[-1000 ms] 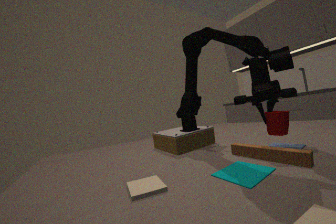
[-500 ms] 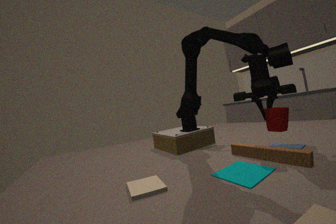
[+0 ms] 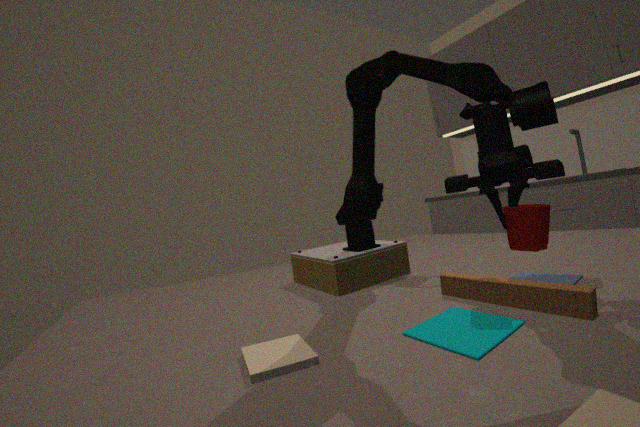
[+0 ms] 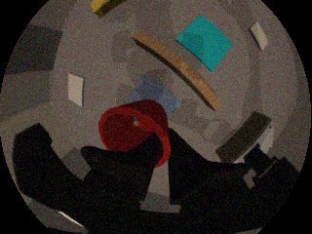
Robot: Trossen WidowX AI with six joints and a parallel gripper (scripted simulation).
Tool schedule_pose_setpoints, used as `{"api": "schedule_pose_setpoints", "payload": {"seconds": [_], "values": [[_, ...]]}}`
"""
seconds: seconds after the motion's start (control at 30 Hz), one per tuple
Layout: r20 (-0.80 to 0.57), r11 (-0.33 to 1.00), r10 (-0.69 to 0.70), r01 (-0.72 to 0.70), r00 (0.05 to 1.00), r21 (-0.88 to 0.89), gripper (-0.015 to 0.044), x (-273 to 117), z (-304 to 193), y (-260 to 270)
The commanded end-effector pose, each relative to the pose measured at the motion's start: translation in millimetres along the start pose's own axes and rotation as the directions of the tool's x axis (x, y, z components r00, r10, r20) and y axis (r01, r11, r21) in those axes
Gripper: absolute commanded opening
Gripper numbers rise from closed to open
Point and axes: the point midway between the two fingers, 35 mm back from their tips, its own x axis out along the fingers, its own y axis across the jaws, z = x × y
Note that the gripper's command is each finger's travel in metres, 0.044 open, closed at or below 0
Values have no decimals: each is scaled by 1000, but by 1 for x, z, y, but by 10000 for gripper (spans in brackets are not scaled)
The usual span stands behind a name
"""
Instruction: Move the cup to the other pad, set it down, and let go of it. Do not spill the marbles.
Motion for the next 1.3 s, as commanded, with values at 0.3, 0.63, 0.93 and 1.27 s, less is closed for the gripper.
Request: {"api": "schedule_pose_setpoints", "payload": {"seconds": [0.3, 0.63, 0.93, 1.27], "values": [[3, 1000, 0, 0, 1000, 3, 0, 0, 12, -7], [6, 1000, -1, 1, 1000, 5, 0, 0, 32, -18], [8, 1000, -1, 1, 1000, 6, 0, 0, 49, -28], [10, 1000, -2, 2, 1000, 6, 0, 0, 67, -39]]}}
